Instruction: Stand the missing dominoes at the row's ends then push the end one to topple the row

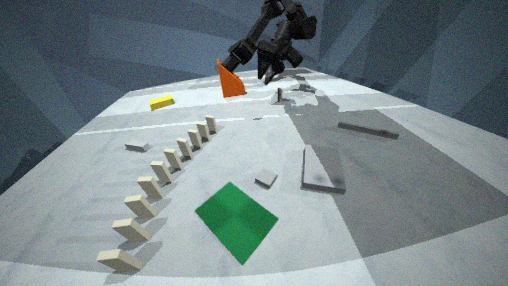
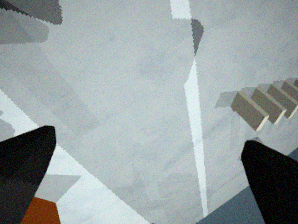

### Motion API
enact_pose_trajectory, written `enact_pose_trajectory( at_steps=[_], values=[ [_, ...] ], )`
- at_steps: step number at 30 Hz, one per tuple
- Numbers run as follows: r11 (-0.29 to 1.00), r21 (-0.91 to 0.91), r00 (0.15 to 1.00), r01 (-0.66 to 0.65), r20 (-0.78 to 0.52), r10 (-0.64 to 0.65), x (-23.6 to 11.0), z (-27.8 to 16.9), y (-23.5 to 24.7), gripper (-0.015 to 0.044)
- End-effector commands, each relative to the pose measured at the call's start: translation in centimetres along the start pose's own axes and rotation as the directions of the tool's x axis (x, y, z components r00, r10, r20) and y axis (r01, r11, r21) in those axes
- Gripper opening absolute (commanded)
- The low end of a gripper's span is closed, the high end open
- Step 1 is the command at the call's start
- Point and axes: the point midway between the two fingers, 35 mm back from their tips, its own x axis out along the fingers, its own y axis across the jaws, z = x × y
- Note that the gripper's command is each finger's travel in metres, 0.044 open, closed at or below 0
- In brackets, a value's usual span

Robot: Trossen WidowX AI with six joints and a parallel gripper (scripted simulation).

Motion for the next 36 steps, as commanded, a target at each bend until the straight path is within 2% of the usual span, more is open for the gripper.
enact_pose_trajectory(
  at_steps=[1, 5, 18, 29, 36],
  values=[
    [0.862, -0.434, 0.905, -0.263, 0.199, 0.376, -3.2, 1.0, 3.3, 0.044],
    [0.798, -0.555, 0.834, -0.233, 0.308, 0.457, -5.0, 1.9, 4.0, 0.044],
    [0.798, -0.555, 0.835, -0.233, 0.307, 0.457, -4.9, 1.9, 4.0, 0.044],
    [0.798, -0.556, 0.834, -0.231, 0.309, 0.457, 0.1, 3.8, 6.7, 0.044],
    [0.798, -0.556, 0.833, -0.231, 0.311, 0.458, 0.8, 4.1, 7.2, 0.044]
  ],
)
